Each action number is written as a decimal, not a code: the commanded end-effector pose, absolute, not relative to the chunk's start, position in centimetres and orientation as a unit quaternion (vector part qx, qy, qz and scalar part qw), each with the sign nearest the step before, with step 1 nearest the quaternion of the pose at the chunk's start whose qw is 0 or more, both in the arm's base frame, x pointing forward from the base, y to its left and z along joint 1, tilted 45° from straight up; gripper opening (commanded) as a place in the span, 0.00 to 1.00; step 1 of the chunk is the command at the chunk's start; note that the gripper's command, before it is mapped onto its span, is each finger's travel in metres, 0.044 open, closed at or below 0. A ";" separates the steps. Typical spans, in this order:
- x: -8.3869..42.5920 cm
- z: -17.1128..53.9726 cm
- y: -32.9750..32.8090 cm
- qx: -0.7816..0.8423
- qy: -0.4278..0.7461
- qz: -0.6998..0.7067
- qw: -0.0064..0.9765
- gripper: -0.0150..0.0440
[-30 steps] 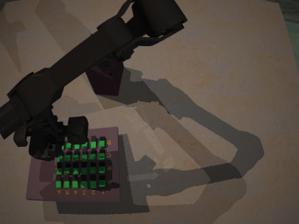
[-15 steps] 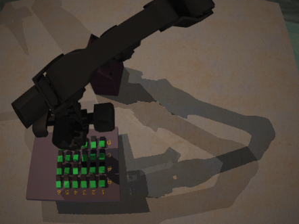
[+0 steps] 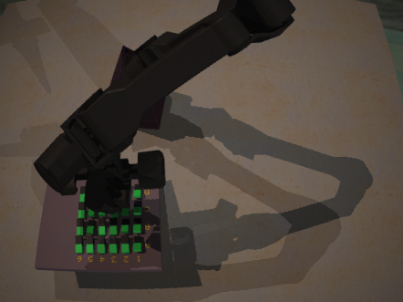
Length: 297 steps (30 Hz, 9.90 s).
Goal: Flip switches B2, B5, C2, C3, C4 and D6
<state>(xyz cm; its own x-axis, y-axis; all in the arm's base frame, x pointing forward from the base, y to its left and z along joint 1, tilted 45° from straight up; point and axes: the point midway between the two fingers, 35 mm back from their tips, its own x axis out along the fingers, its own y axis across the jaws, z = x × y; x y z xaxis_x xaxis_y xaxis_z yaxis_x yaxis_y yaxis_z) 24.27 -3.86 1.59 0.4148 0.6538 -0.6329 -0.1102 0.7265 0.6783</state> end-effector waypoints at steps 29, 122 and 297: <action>25.4 -0.1 -2.0 0.286 0.485 0.240 0.791 0.25; 22.8 -1.3 -4.6 0.291 0.465 0.232 0.803 0.25; 25.9 -3.5 -5.3 0.285 0.485 0.240 0.791 0.25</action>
